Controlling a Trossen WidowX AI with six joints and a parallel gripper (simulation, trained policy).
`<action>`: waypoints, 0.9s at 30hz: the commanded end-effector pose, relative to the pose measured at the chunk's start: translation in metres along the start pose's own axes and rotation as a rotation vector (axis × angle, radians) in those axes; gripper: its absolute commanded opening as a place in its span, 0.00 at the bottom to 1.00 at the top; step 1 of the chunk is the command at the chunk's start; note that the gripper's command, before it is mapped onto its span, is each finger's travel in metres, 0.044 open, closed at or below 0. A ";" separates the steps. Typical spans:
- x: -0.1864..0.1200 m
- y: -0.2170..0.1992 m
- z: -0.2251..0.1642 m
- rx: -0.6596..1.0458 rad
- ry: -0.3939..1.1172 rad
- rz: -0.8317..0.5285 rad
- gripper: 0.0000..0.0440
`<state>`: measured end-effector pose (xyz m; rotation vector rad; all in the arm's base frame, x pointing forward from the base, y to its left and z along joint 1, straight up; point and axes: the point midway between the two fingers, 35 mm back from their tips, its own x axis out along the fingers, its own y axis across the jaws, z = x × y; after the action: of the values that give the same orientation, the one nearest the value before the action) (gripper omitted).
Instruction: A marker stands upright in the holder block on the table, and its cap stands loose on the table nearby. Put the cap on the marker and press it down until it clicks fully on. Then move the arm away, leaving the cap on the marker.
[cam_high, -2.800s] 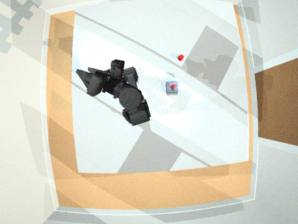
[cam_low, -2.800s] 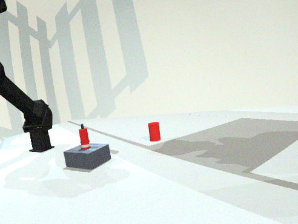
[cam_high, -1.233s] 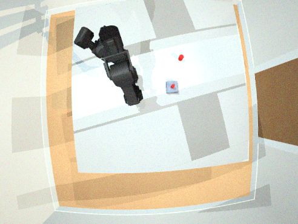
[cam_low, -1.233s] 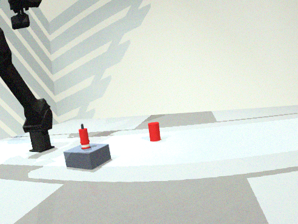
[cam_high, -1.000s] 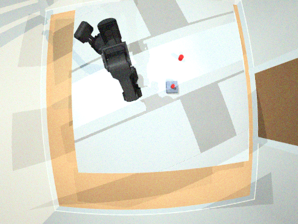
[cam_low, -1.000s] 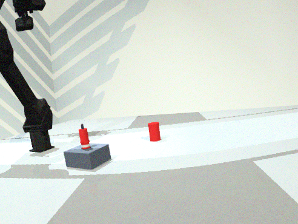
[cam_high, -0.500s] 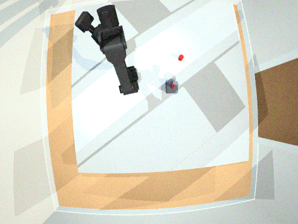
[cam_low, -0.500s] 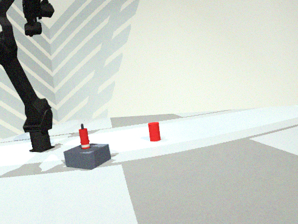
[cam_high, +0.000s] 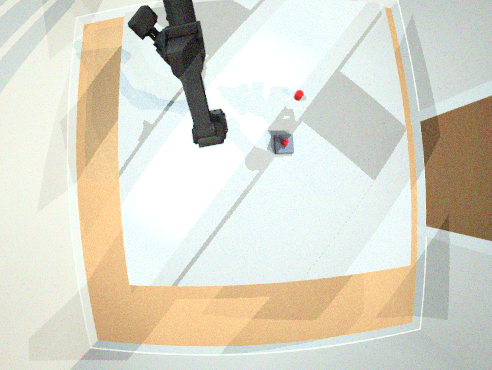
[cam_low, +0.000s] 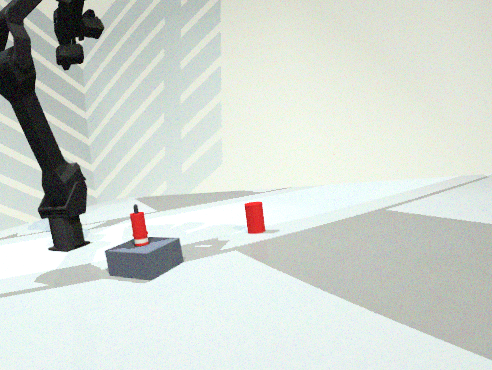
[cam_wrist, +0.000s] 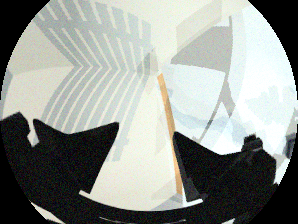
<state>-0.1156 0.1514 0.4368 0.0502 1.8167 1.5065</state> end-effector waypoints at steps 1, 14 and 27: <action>0.011 -0.004 0.013 0.014 0.002 -0.035 0.72; 0.032 -0.015 0.047 0.049 -0.005 -0.111 0.73; 0.050 -0.031 0.081 0.084 -0.016 -0.183 0.73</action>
<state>-0.0962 0.2229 0.3919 -0.0422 1.8179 1.3231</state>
